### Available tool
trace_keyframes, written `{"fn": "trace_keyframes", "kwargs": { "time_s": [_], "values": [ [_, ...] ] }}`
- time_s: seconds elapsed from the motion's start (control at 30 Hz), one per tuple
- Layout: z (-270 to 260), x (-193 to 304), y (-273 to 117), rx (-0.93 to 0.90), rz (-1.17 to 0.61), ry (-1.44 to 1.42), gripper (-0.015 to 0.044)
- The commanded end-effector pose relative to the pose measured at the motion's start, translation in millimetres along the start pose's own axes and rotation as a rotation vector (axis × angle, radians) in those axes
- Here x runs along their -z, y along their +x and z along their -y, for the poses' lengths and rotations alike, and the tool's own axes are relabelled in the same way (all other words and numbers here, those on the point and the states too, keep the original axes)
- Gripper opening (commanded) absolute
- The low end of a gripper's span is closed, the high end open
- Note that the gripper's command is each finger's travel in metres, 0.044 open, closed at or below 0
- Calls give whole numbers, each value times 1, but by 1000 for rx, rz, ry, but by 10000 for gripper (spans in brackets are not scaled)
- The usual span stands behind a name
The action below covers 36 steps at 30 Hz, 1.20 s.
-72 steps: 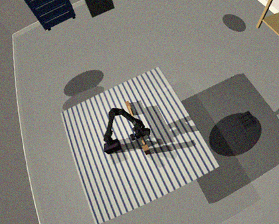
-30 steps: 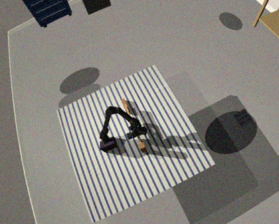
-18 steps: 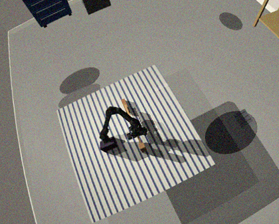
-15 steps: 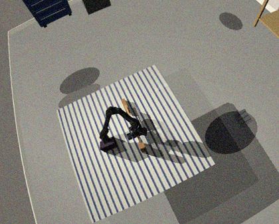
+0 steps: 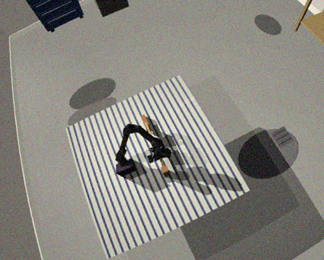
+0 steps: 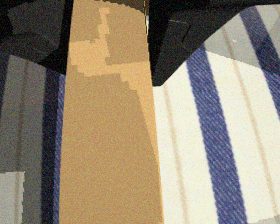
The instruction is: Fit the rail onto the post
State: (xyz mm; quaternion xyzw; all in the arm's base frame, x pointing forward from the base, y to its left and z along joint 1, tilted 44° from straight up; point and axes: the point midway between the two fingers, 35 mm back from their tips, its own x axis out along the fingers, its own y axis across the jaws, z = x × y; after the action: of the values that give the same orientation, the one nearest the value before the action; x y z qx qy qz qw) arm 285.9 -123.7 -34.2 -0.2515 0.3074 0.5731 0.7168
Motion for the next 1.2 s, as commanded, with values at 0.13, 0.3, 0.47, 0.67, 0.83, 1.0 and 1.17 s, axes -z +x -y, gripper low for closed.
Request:
{"fn": "trace_keyframes", "kwargs": {
  "time_s": [0.13,0.3,0.47,0.67,0.83,1.0,1.17],
  "values": [
    [2,5,-3,10,-5,-2,0],
    [2,6,-4,10,-6,-2,0],
    [2,8,-4,10,-6,-2,0],
    [2,10,-3,10,-6,-2,0],
    [2,11,-3,10,-6,-2,0],
    [0,6,0,-3,3,1,26],
    [0,6,0,-3,3,1,157]
  ]
}}
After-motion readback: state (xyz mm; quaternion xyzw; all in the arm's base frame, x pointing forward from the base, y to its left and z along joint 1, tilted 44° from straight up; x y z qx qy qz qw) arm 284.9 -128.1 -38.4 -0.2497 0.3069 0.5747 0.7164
